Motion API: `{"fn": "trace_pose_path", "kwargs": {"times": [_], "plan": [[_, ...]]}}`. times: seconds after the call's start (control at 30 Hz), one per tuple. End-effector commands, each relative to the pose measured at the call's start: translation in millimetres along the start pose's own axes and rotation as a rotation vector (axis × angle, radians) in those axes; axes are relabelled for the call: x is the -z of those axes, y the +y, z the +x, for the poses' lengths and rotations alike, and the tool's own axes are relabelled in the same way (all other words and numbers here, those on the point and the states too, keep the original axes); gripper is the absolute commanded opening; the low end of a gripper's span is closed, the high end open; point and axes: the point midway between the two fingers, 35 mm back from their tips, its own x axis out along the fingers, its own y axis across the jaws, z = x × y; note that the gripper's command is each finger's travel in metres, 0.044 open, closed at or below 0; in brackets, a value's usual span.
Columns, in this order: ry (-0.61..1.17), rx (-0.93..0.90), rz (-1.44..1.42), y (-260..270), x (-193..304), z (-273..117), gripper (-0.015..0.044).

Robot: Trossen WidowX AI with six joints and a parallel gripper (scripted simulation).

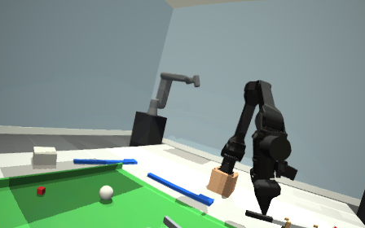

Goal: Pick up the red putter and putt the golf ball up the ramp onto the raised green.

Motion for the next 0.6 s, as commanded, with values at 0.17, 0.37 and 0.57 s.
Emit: {"fn": "trace_pose_path", "kwargs": {"times": [0.17, 0.37, 0.57], "plan": [[-0.003, -0.018, 0.005, 4.0, 6.2, 21.1, 0.044], [-0.003, -0.018, 0.005, 4.7, 11.2, 39.8, 0.044], [-0.003, -0.018, 0.005, 4.7, 11.8, 42.2, 0.044]]}}
